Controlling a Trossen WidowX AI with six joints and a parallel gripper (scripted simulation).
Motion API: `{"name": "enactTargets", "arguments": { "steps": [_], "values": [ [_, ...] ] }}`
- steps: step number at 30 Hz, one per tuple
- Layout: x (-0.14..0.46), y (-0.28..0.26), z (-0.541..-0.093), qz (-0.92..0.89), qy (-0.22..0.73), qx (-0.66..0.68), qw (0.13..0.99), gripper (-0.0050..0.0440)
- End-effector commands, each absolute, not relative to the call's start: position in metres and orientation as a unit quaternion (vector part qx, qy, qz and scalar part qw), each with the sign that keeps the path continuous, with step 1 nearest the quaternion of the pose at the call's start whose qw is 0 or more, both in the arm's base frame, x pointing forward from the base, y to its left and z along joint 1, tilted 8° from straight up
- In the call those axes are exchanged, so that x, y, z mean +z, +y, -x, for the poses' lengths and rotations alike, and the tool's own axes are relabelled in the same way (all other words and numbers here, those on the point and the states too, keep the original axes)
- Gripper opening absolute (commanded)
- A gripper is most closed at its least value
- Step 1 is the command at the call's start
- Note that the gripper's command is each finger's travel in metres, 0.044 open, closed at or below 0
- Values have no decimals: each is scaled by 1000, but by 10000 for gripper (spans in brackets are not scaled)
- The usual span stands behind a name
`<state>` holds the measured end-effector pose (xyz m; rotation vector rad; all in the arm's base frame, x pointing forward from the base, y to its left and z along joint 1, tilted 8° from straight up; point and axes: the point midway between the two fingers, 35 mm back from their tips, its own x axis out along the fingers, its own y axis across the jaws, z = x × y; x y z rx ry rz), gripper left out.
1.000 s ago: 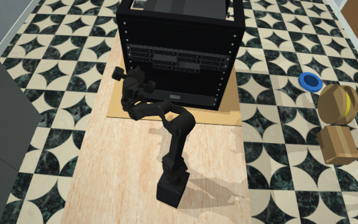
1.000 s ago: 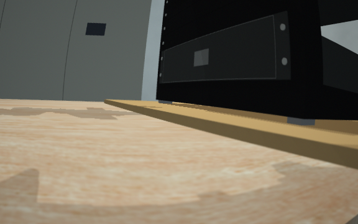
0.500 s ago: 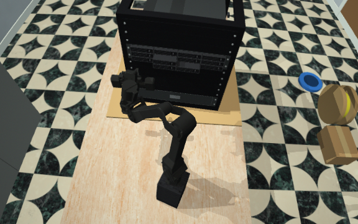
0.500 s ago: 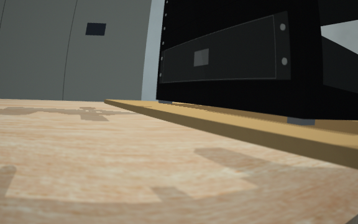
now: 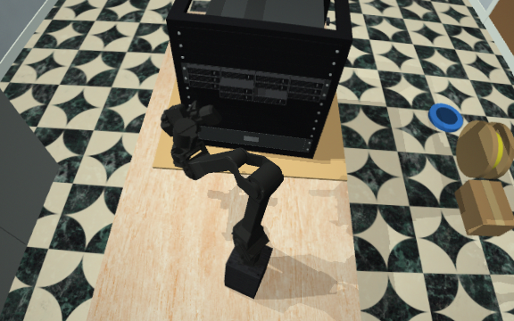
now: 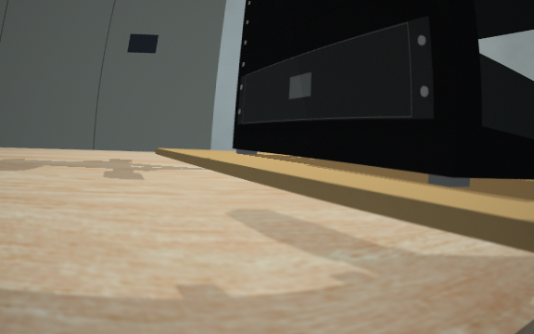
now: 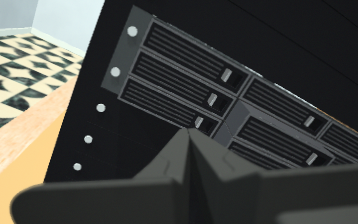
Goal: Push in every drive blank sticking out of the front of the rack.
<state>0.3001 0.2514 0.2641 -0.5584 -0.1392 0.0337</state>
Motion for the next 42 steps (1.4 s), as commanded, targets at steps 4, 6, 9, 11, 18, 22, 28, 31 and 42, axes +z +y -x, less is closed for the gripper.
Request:
{"name": "enactTargets", "arguments": {
  "steps": [4,6,9,11,18,22,28,31,42],
  "values": [
    [268,248,-293,366,-77,3,927,-50],
    [268,248,-292,381,-77,2,921,-50],
    [267,247,-290,424,-77,-2,902,-50],
    [267,247,-288,451,-77,-4,889,-50],
    [266,247,-284,535,-76,-11,842,-50],
    [265,247,-283,555,-75,-13,828,-50],
    [264,247,-280,609,-74,-18,790,-50],
    [264,246,-278,631,-74,-20,772,-50],
    [263,246,-275,680,-72,-24,730,-50]
  ]
}}
